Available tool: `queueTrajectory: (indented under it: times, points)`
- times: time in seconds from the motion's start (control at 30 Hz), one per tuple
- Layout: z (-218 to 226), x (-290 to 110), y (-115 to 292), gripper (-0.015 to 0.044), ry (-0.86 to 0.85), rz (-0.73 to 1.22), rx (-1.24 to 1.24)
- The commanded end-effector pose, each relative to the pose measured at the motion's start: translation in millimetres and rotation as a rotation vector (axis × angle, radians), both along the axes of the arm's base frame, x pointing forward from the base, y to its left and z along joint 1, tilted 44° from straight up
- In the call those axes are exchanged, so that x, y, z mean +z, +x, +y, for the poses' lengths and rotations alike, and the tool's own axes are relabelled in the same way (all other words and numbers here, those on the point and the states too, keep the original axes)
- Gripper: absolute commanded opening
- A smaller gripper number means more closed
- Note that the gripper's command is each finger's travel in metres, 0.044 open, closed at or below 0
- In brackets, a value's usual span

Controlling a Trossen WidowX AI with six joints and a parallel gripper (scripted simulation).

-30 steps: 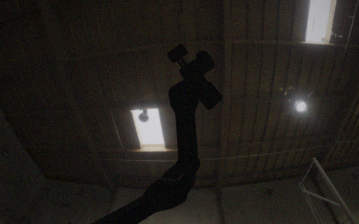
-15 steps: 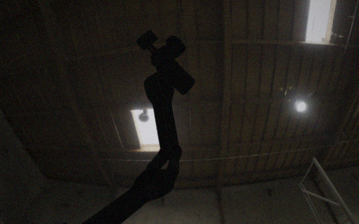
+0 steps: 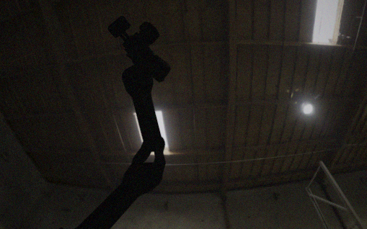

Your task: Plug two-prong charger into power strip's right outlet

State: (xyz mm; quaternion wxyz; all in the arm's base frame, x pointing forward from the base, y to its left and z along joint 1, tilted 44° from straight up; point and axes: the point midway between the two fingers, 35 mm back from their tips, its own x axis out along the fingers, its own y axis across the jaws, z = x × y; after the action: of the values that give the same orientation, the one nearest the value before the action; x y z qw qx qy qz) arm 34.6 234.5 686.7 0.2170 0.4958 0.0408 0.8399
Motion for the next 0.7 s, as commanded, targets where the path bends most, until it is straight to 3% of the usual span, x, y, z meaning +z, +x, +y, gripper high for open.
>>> queueTrajectory:
  times: [0.0, 0.67]
  points:
    - [-32.5, 9.6, -23.9, 0.0440, 0.065, -0.003, 0.079]
    - [-161.4, 19.5, -93.3, 0.0440, 0.357, -0.064, 0.376]
